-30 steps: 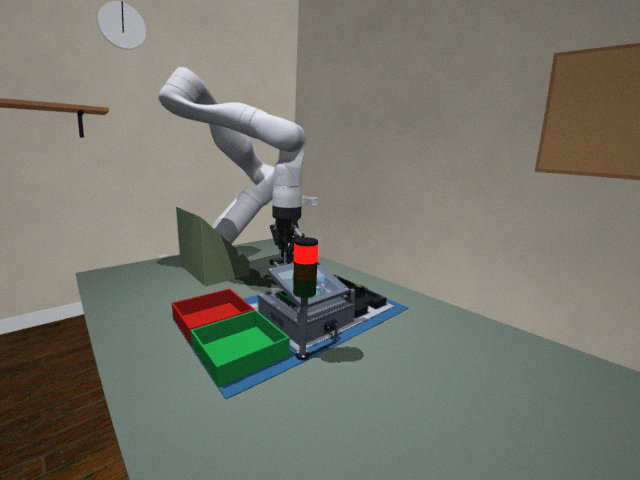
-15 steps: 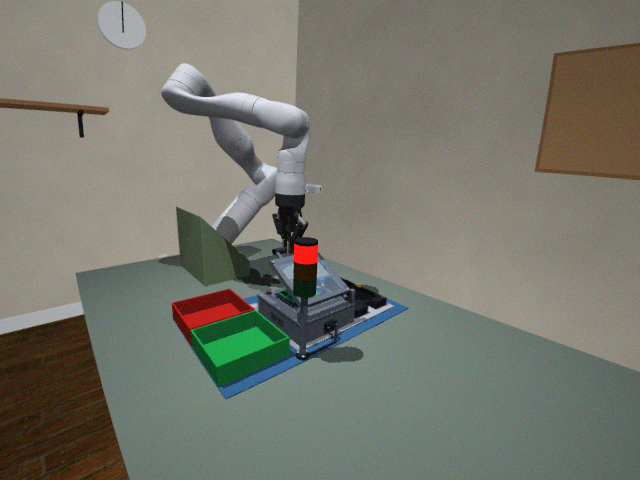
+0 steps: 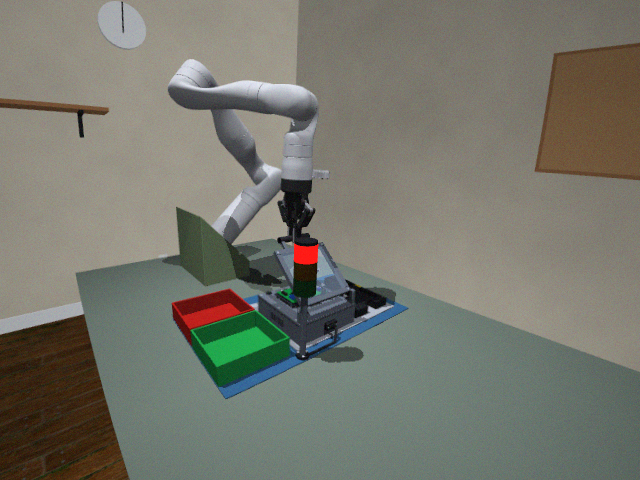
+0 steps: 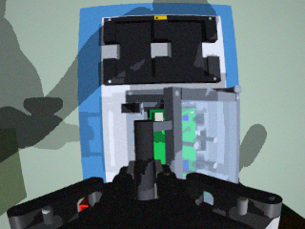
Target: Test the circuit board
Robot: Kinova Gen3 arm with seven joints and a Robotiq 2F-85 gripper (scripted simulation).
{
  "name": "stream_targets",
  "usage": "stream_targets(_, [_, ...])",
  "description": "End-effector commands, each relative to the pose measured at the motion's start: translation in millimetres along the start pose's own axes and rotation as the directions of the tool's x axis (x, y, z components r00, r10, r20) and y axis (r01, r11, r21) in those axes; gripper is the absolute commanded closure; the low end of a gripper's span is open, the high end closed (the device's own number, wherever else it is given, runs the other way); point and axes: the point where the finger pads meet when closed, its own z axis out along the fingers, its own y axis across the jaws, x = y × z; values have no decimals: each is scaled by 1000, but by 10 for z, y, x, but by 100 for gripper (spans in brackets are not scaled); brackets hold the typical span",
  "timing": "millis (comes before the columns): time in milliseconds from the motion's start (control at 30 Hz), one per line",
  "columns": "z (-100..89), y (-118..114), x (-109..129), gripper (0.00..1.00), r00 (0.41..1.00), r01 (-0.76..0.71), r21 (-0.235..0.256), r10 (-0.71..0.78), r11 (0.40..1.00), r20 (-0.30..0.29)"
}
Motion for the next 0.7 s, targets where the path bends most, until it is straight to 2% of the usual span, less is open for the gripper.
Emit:
stream_targets(0, [-168,192,-3,100,1000,-7,-37,7,999,5])
stream_targets(267, [-355,426,-4,100,1000,-7,-37,7,999,5])
stream_targets(333, [-355,426,-4,100,1000,-7,-37,7,999,5])
stream_targets(667, [-518,728,-5,100,1000,-7,-37,7,999,5])
